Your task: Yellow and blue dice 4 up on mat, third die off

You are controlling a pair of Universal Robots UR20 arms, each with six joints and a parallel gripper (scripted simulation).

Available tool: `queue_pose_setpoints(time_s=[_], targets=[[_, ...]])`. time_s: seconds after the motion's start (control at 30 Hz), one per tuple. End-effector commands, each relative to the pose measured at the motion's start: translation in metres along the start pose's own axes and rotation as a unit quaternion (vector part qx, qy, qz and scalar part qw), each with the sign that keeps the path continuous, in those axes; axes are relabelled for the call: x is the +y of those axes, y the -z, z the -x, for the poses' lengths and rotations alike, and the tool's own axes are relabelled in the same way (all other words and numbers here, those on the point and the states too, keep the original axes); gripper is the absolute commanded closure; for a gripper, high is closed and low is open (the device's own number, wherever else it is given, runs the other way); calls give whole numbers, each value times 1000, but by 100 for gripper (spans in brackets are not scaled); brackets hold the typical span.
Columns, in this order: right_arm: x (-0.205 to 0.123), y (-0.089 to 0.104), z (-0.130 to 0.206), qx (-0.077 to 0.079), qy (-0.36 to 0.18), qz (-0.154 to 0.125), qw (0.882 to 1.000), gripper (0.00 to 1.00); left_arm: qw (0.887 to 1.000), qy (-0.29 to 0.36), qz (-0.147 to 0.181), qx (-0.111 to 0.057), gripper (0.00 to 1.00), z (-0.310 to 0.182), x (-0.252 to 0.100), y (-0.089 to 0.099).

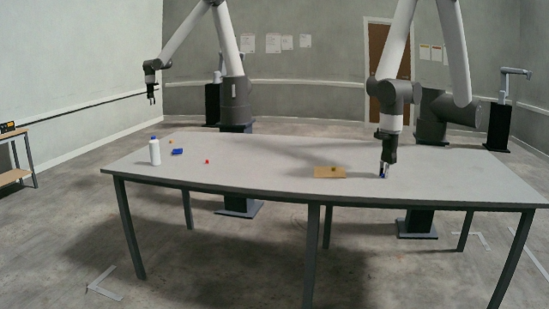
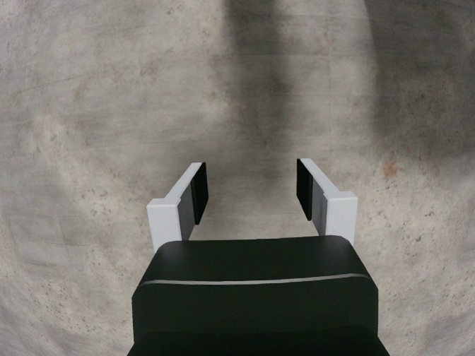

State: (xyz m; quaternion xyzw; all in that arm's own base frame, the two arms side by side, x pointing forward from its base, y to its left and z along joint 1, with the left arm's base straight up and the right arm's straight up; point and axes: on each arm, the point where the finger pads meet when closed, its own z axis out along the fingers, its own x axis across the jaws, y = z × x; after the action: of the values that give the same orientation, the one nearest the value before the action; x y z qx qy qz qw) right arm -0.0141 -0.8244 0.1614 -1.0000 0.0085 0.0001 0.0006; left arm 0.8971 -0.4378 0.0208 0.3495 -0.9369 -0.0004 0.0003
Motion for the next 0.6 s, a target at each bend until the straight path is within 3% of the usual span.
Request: queue_pose_setpoints(time_s=[0.0,0.33,0.37,0.57], targets=[[0,1,0,0,0,0,1000,0,1000,0,-1,0,36,0,0,1],[0,1,0,0,0,0,1000,0,1000,0,-1,0,36,0,0,1],[0,1,0,0,0,0,1000,0,1000,0,-1,0,66,0,0,1],[0,1,0,0,0,0,1000,0,1000,0,-1,0,66,0,0,1]])
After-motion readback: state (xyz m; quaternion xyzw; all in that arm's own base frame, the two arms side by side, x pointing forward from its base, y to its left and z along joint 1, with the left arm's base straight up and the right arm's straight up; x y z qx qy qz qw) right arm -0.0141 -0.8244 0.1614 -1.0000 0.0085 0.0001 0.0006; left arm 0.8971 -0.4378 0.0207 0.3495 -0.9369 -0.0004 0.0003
